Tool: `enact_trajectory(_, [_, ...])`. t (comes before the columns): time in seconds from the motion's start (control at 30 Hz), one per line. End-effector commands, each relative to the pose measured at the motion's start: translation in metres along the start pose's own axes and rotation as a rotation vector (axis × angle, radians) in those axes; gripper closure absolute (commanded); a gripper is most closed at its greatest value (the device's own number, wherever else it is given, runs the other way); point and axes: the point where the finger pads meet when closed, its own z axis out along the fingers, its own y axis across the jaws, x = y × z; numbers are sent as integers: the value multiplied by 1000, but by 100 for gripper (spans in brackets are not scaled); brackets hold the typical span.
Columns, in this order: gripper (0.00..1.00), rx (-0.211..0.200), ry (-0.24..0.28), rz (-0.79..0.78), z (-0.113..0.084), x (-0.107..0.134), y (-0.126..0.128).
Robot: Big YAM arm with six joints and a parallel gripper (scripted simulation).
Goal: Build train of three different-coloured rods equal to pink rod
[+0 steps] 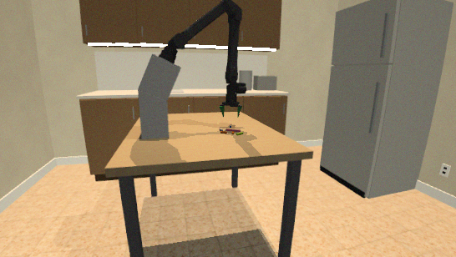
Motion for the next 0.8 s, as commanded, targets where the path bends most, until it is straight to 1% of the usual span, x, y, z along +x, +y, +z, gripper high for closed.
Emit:
enact_trajectory(0.0, [0, 12, -17, -93, -9, -17, -5])
enact_trajectory(0.03, [77, 4, -12, -93, -9, -14, -1])
enact_trajectory(0.1, [77, 4, -12, -93, -9, -14, -1])
enact_trajectory(0.13, [77, 3, -1, -75, -8, -3, -4])
enact_trajectory(0.77, [77, 8, -4, -74, -8, -5, -6])
